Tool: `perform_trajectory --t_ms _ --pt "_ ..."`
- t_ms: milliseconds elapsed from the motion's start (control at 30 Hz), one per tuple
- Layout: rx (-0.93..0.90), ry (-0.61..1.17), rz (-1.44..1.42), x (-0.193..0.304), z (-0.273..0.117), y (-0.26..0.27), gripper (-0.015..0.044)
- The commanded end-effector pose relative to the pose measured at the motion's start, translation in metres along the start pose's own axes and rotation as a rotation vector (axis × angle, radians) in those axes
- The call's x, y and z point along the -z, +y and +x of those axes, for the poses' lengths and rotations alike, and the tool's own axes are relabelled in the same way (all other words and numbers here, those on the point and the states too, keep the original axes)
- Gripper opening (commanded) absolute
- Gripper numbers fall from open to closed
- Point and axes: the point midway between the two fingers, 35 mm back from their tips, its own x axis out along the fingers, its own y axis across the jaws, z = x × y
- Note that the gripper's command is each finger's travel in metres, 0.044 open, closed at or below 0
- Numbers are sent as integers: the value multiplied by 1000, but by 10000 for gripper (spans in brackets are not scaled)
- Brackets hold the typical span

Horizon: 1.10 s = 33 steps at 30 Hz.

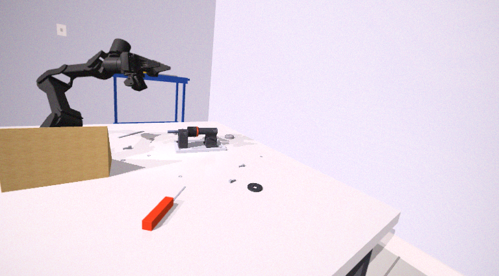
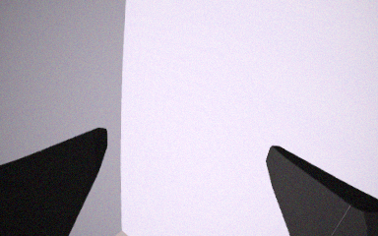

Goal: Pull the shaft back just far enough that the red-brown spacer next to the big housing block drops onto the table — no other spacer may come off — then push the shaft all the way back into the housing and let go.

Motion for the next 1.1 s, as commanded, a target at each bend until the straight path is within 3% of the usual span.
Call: perform_trajectory --t_ms 0,267,567,1067 --pt "5 -8 -1 -2 1 -2 426" --pt "225 -364 -40 -101 1 -78 440" --pt "437 -810 -120 -219 -54 -142 440" --pt "450 -843 -128 -227 -61 -136 440"
